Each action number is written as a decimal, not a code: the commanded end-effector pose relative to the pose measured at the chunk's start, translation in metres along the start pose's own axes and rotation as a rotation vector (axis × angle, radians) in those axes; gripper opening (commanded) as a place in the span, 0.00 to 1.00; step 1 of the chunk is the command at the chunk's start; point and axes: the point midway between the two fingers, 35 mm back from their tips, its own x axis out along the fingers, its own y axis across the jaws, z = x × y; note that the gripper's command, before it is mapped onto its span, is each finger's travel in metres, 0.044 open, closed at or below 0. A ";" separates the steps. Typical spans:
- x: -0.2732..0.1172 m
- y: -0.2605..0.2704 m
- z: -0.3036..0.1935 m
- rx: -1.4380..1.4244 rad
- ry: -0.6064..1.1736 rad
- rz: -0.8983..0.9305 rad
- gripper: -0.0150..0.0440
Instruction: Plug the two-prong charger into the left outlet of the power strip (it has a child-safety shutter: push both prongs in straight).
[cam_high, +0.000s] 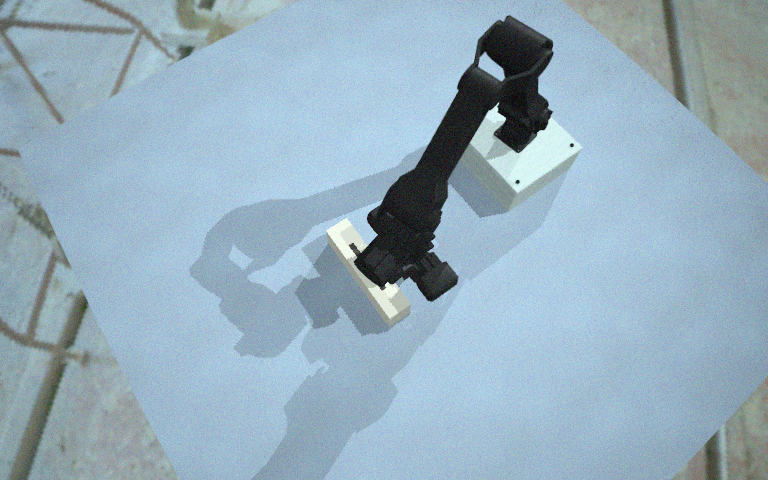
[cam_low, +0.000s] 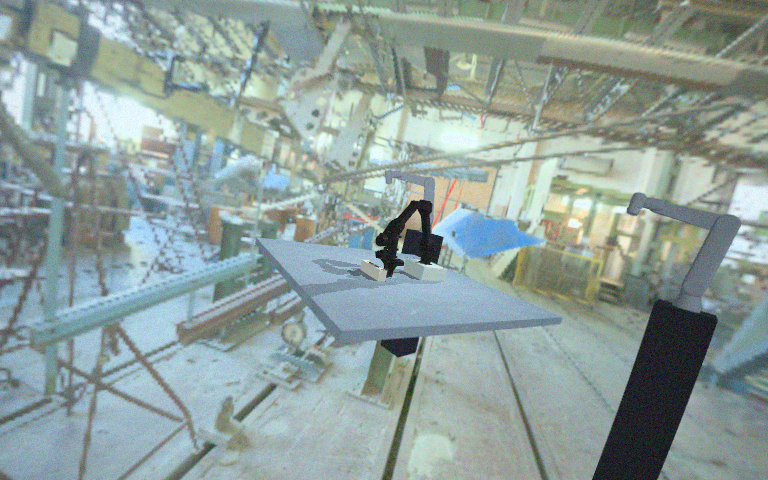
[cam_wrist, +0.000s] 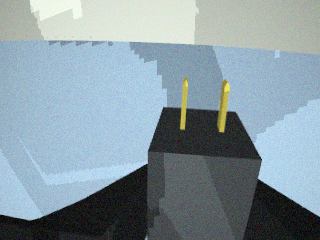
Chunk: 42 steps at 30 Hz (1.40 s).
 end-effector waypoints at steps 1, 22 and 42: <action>-0.002 0.001 0.002 0.004 -0.004 0.006 0.25; -0.002 0.002 0.003 0.004 -0.004 0.006 0.25; -0.003 0.002 0.006 0.004 -0.004 0.006 0.25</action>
